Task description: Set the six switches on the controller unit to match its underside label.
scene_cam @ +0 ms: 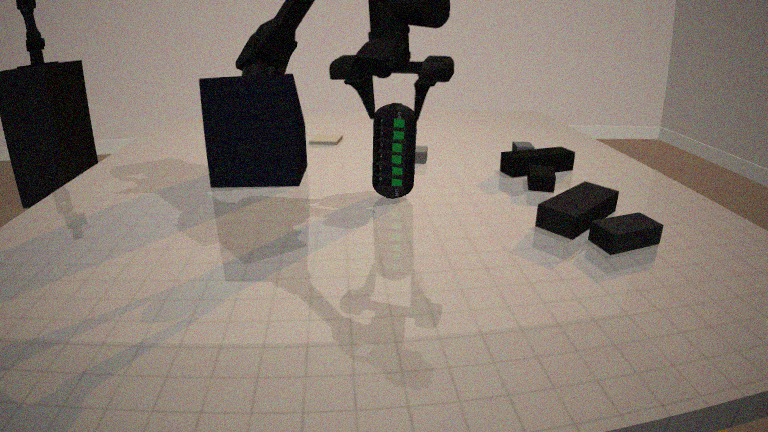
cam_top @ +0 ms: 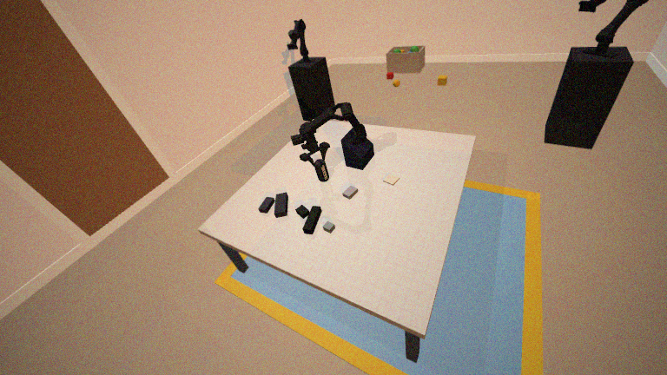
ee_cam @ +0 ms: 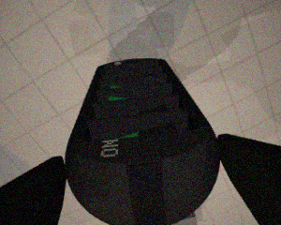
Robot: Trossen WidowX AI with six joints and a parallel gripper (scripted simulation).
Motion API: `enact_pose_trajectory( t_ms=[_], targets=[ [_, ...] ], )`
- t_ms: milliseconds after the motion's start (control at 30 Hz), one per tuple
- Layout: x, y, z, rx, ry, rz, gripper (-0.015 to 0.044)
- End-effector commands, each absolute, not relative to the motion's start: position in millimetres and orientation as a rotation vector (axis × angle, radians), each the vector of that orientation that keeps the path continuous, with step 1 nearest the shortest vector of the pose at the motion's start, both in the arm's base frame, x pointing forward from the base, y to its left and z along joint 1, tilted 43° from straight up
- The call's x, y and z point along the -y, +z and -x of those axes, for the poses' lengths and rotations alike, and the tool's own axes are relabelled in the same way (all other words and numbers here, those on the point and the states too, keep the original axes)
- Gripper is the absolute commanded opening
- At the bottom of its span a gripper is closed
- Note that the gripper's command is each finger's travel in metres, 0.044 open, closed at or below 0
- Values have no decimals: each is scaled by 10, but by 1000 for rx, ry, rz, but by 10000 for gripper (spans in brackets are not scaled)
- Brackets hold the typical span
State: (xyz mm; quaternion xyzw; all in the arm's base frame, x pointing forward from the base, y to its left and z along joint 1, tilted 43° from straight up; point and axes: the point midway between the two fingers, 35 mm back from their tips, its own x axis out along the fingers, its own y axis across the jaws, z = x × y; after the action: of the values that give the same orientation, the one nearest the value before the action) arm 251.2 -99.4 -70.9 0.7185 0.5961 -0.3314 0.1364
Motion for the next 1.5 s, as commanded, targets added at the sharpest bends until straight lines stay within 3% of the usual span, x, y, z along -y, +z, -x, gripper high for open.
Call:
enact_pose_trajectory(
  t_ms=[0,1467],
  targets=[
    [1004,-766,-2498,-1728,-970,-2058,338],
    [1187,-1020,-2398,-1674,-1058,-1969,338]
  ],
)
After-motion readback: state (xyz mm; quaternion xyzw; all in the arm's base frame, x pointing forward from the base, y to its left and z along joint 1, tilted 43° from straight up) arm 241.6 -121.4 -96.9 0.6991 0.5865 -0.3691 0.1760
